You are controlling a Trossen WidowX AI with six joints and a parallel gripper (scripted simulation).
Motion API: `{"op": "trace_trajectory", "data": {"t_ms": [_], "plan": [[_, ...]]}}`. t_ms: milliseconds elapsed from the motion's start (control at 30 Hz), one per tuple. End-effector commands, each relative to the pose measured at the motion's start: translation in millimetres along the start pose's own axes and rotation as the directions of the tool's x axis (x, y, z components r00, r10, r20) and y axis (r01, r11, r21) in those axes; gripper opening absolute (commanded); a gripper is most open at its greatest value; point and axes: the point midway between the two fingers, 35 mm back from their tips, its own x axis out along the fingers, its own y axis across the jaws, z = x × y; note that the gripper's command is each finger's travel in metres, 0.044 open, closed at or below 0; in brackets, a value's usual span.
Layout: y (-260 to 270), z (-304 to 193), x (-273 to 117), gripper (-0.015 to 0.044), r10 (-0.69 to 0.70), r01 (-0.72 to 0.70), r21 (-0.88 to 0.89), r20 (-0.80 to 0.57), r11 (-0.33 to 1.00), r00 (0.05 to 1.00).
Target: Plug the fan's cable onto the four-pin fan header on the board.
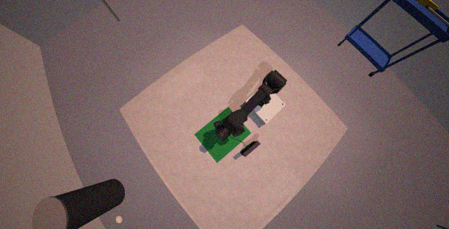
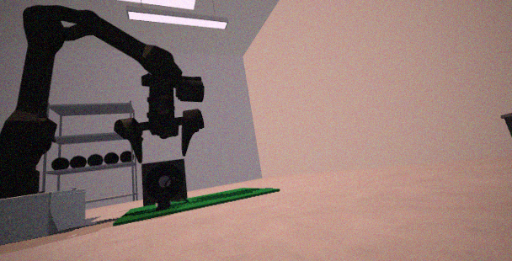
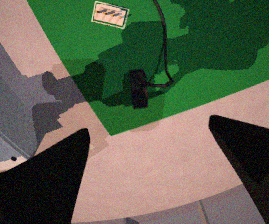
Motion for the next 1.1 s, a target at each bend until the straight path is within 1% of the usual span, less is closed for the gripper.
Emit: {"op": "trace_trajectory", "data": {"t_ms": [0, 100, 133, 400, 1067], "plan": [[-1, 1, 15, 0.044, 0.012, -0.013, -0.007, -0.012, 1.0, 1.0], [0, 7, 39, 0.044, 0.013, -0.013, -0.007, -0.012, 1.0, 1.0], [1, 7, 41, 0.044, 0.013, -0.013, -0.007, -0.012, 1.0, 1.0], [0, 8, 45, 0.044, 0.013, -0.013, -0.007, -0.012, 1.0, 1.0], [1, 16, 76, 0.044, 0.013, -0.013, -0.007, -0.012, 1.0, 1.0]]}}
